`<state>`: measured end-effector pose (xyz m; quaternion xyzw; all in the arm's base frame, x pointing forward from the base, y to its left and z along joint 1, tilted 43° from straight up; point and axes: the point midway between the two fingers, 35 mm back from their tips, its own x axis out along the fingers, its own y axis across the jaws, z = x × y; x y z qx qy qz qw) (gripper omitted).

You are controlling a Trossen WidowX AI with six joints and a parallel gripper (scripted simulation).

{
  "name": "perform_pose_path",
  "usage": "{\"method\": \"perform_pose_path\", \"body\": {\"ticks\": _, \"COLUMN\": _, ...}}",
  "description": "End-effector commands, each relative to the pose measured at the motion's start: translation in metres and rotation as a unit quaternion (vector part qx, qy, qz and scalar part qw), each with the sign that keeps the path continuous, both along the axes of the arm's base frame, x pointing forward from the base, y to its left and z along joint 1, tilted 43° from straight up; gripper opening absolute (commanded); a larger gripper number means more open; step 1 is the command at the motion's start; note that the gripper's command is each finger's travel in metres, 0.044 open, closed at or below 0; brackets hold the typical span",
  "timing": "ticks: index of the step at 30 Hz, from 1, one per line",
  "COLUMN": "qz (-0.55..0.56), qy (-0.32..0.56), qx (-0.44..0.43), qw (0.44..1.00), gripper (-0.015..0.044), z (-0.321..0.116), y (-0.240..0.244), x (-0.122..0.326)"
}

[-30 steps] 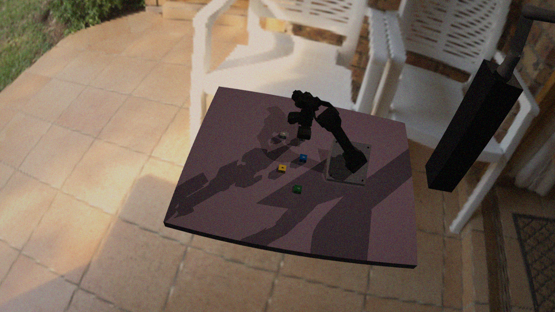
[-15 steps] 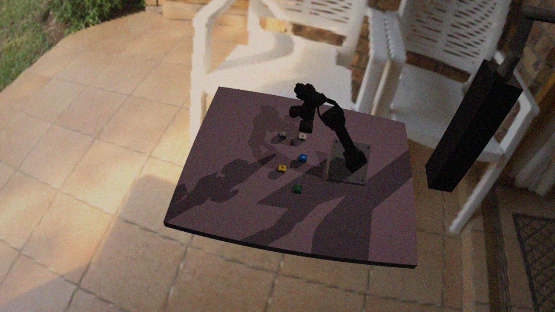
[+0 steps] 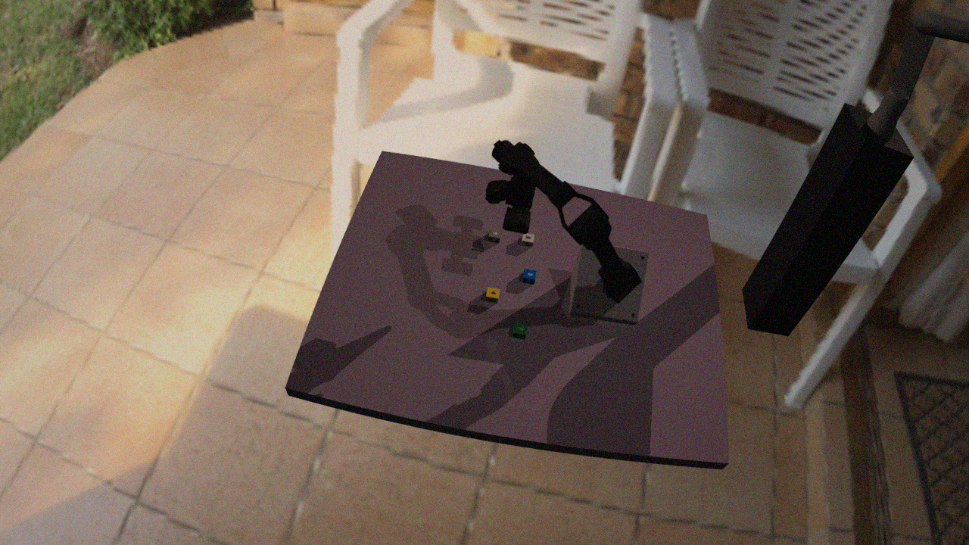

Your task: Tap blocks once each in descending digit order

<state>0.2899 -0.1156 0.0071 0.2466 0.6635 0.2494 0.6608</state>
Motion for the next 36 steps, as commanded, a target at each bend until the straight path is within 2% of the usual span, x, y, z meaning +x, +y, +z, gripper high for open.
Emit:
{"method": "perform_pose_path", "body": {"ticks": 1, "qz": 0.000, "qy": -0.002, "qx": 0.004, "qw": 1.000, "gripper": 0.0020, "z": 0.046, "y": 0.050, "x": 0.016}}
{"method": "perform_pose_path", "body": {"ticks": 5, "qz": 0.004, "qy": -0.002, "qx": 0.015, "qw": 1.000, "gripper": 0.0020, "z": 0.088, "y": 0.104, "x": 0.018}}
{"method": "perform_pose_path", "body": {"ticks": 12, "qz": 0.004, "qy": -0.002, "qx": 0.017, "qw": 1.000, "gripper": 0.0020, "z": 0.092, "y": 0.109, "x": 0.018}}
{"method": "perform_pose_path", "body": {"ticks": 19, "qz": 0.004, "qy": -0.003, "qx": 0.018, "qw": 1.000, "gripper": 0.0020, "z": 0.036, "y": 0.163, "x": 0.017}}
{"method": "perform_pose_path", "body": {"ticks": 36, "qz": 0.004, "qy": -0.003, "qx": 0.019, "qw": 1.000, "gripper": 0.0020, "z": 0.020, "y": 0.177, "x": 0.017}}
